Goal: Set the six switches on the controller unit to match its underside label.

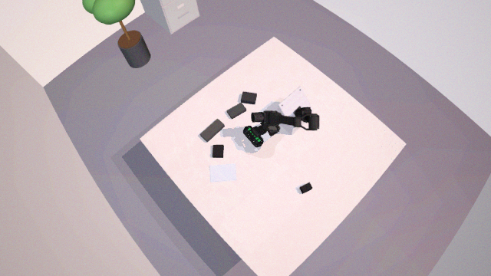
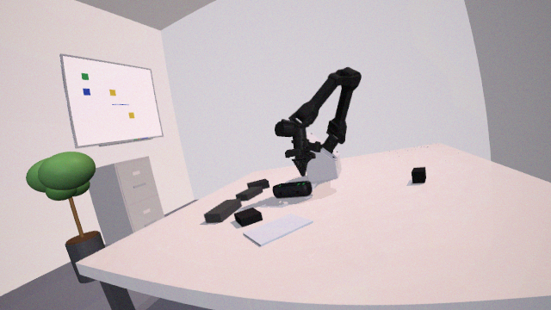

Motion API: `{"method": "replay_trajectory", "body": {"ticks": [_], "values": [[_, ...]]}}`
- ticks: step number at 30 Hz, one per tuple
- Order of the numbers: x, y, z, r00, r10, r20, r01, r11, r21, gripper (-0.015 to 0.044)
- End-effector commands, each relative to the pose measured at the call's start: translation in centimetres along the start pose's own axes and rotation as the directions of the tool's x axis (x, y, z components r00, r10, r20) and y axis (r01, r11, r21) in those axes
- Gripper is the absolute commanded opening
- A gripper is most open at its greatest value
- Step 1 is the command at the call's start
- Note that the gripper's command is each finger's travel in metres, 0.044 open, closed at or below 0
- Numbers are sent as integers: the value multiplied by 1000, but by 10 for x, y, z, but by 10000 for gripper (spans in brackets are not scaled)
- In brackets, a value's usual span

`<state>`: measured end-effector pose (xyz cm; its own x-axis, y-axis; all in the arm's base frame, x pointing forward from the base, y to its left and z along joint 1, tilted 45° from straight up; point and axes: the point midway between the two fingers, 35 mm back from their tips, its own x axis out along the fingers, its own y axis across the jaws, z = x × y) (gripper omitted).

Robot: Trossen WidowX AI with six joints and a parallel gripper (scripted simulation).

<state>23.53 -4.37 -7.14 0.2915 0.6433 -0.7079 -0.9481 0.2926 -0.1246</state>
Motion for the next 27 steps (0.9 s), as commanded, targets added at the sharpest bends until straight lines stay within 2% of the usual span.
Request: {"method": "replay_trajectory", "body": {"ticks": [1, 27], "values": [[4, 6, 11, 999, -48, 14, 48, 999, -4, 0], [37, 13, 11, 999, -49, 12, 49, 999, -4, 0]]}}
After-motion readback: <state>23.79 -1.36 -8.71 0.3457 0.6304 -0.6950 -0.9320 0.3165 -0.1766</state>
